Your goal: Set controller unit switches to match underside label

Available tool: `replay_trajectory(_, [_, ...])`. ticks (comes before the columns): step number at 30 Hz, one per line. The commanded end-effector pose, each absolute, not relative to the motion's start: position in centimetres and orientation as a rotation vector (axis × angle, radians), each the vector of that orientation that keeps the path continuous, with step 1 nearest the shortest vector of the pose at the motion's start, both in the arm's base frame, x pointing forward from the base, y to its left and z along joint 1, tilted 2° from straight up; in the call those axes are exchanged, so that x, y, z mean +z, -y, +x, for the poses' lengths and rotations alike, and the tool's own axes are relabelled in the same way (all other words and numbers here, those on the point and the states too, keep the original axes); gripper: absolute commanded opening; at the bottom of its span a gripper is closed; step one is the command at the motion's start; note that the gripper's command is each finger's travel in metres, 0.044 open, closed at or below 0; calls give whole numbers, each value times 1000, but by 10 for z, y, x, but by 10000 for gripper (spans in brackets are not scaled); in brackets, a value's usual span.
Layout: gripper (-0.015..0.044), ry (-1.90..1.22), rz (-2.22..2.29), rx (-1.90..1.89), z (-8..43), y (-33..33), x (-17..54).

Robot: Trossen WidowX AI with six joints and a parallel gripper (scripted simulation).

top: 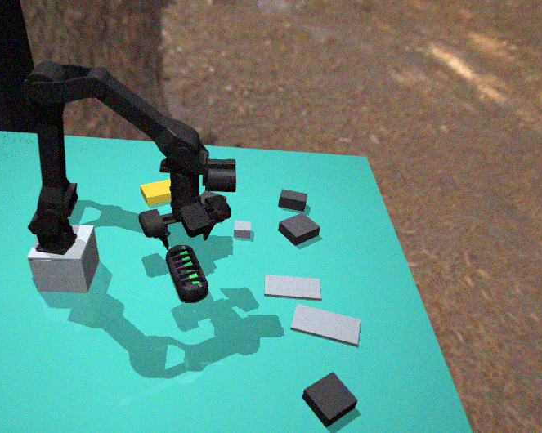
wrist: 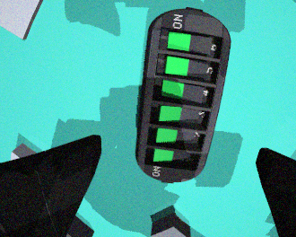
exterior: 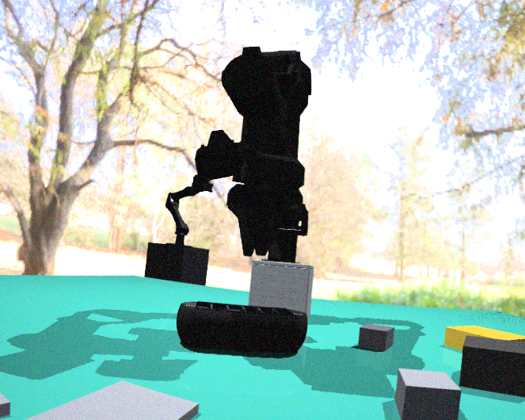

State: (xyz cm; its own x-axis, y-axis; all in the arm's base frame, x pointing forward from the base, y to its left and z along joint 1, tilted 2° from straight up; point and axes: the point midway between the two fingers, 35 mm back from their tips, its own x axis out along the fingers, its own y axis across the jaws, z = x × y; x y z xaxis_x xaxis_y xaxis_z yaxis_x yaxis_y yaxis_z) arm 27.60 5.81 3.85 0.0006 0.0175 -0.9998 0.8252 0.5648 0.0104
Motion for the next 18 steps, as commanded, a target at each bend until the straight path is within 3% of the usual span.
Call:
replay_trajectory(1, [387,-1441,772,-750,273,-55,33])
replay_trajectory(8, [204,-1422,792,-803,238,-31,-15])
replay_trajectory(15, [20,-1422,793,-805,237,-30,-16])
replay_trajectory(18, [0,-1422,793,-805,237,-30,-16])
